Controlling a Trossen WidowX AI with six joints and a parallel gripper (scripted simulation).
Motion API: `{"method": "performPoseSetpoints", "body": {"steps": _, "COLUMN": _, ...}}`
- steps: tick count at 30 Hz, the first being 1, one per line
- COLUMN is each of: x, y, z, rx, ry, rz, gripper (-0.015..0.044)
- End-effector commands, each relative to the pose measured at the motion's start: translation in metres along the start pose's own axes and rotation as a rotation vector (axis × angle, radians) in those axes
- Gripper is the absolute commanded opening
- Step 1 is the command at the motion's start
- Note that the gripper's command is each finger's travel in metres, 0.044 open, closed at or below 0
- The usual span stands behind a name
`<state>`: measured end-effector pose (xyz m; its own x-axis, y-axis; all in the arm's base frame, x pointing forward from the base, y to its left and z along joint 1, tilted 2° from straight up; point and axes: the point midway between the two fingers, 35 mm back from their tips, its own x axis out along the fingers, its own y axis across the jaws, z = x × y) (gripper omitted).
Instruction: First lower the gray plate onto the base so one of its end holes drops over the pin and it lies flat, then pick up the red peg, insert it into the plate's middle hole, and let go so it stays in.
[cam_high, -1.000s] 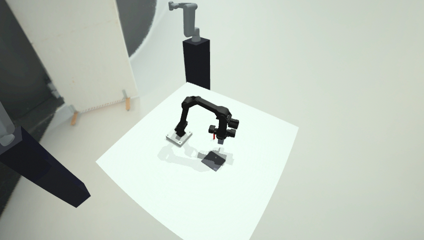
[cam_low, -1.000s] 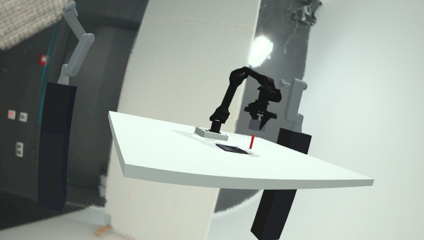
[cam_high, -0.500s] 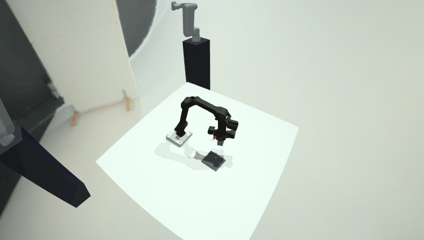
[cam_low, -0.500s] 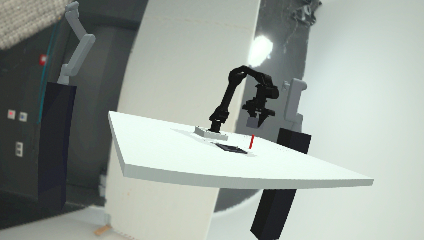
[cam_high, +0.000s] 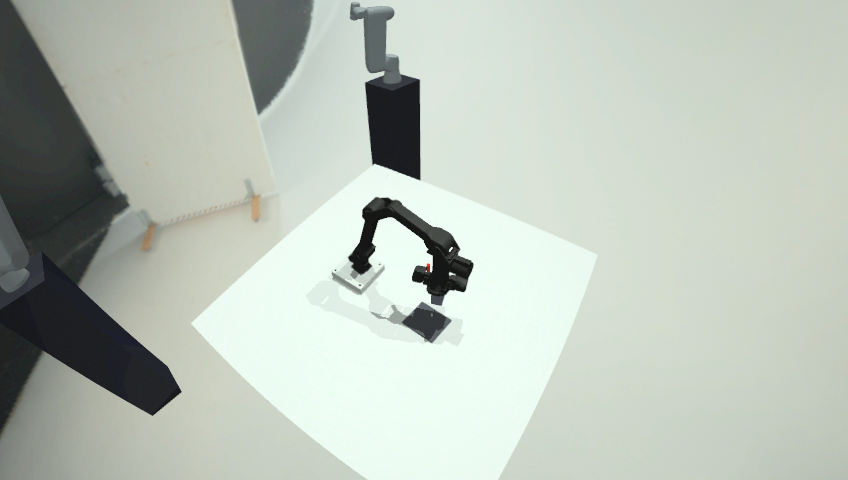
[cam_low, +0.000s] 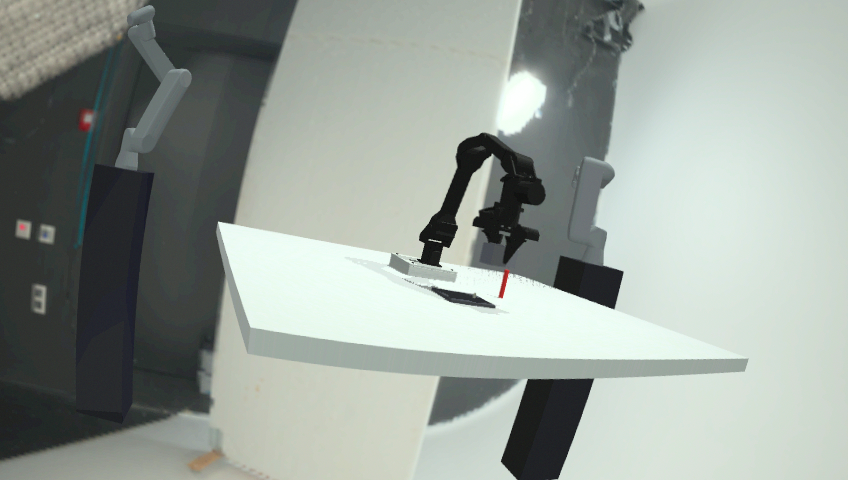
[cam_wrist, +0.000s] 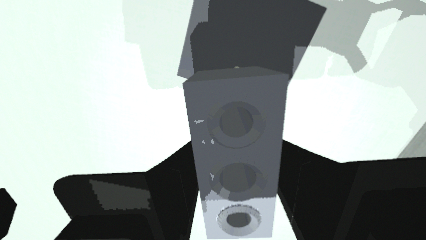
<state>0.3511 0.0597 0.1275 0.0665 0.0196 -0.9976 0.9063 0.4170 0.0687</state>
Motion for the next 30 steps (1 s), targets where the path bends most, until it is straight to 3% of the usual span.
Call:
{"method": "performPoseSetpoints", "body": {"steps": 1, "x": 0.01, "y": -0.002, "z": 0.011, "rx": 0.003, "ry": 0.004, "rz": -0.005, "gripper": 0.0}}
{"method": "performPoseSetpoints", "body": {"steps": 30, "x": 0.046, "y": -0.018, "z": 0.07, "rx": 0.031, "ry": -0.001, "rz": -0.006, "gripper": 0.0}}
